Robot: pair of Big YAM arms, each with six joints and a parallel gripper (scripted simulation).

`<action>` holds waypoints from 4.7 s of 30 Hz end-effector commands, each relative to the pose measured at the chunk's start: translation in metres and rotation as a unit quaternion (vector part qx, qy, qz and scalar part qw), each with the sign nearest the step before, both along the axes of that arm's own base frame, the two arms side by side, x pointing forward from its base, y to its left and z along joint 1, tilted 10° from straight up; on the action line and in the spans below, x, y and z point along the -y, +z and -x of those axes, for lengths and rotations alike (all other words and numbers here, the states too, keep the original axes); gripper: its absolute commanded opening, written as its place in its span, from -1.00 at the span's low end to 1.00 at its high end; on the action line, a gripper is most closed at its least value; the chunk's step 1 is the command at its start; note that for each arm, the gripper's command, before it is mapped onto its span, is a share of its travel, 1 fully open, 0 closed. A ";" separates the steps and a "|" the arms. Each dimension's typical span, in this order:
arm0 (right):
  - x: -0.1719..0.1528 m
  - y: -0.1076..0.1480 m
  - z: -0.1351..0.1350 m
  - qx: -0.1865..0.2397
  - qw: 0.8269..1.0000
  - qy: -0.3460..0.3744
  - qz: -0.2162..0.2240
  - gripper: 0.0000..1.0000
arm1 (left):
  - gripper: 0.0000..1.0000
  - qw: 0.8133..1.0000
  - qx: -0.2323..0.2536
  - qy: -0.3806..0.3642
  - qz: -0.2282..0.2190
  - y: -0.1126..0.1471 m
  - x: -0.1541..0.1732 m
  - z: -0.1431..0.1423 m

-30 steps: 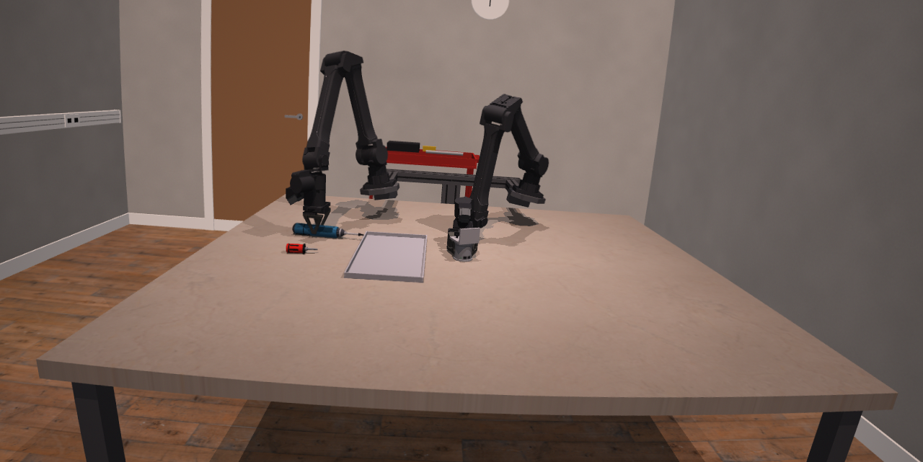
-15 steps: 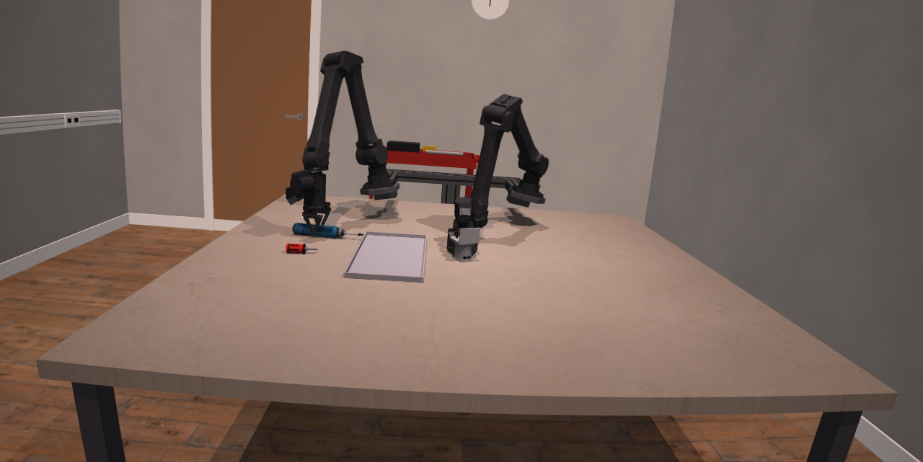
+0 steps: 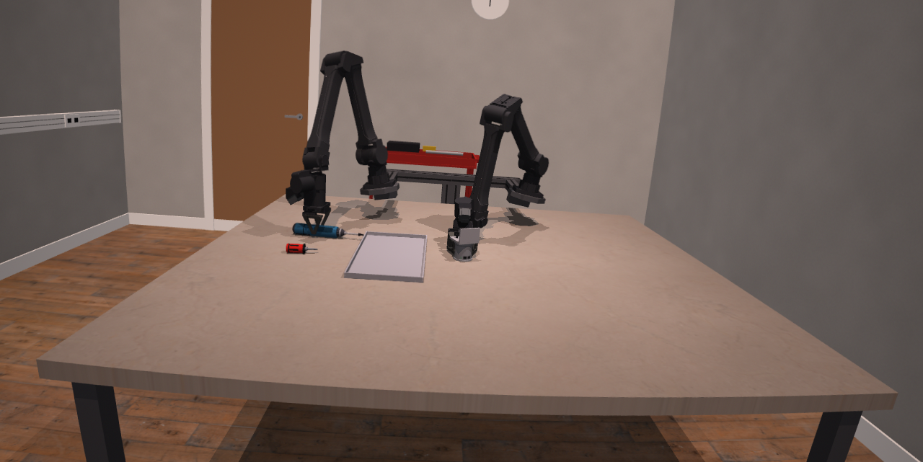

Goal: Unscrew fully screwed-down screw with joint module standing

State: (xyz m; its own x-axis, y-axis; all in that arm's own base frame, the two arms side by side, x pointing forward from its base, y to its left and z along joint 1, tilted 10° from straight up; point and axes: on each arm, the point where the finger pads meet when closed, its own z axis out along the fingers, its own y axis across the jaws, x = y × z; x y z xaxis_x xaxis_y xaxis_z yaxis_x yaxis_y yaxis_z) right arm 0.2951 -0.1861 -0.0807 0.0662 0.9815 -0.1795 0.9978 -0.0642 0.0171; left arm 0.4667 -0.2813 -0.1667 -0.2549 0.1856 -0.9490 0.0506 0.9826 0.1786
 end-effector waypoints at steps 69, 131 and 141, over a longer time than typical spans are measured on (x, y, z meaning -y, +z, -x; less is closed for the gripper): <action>-0.006 0.063 -0.008 0.010 1.000 0.001 0.005 0.30 | 0.36 1.000 0.007 -0.001 0.005 0.005 0.005 -0.004; -0.006 0.063 -0.008 0.010 1.000 0.001 0.005 0.30 | 0.72 1.000 0.007 -0.001 0.005 0.005 0.005 -0.004; -0.006 0.063 -0.008 0.010 1.000 0.001 0.005 0.30 | 0.72 1.000 0.016 -0.004 0.018 0.020 0.011 0.011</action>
State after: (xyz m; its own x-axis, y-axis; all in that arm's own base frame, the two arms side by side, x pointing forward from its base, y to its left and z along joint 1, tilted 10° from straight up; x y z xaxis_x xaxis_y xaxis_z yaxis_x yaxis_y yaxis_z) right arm 0.2923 -0.1749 -0.0246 0.0619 0.9824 -0.1762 0.9981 -0.0604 0.0139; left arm 0.4560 -0.2782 -0.1675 -0.2601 0.1941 -0.9459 0.0479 0.9810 0.1881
